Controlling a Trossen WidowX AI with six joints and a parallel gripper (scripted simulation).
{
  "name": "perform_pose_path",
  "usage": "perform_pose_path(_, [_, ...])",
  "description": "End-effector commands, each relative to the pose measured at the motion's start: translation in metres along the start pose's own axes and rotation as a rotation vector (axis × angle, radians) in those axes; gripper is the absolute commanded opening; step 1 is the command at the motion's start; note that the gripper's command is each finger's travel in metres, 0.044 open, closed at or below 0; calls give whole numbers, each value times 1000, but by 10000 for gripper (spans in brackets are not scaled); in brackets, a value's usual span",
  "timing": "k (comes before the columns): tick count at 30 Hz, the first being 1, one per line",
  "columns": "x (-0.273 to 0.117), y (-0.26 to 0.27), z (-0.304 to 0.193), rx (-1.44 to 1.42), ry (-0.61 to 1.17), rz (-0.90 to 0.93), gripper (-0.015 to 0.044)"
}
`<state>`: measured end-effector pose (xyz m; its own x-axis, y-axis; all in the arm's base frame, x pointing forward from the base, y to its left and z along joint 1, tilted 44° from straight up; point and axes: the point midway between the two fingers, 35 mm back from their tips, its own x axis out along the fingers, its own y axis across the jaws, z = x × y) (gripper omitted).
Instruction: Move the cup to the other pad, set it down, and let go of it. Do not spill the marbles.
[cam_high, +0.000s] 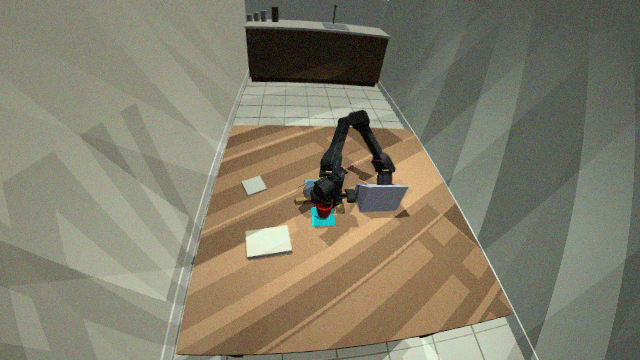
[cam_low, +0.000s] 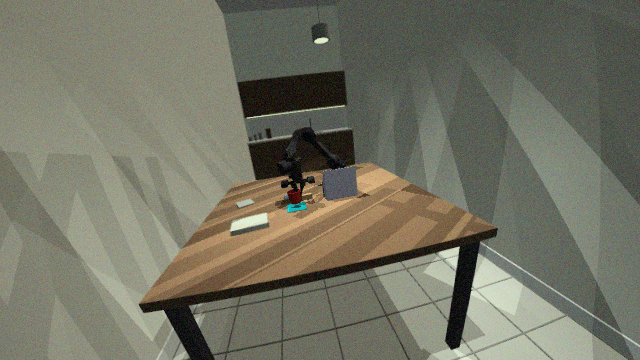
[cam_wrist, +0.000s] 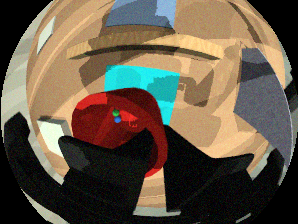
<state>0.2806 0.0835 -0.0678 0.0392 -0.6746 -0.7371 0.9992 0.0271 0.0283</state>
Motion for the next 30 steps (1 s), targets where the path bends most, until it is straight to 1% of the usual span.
perform_pose_path(1, [9,-1,1,-7,-7,-1,0])
perform_pose_path(10, [24,-2,1,-7,-8,-1,0])
perform_pose_path(25, [21,-1,0,0,-3,-2,0])
perform_pose_path(30, [21,-1,0,0,-3,-2,128])
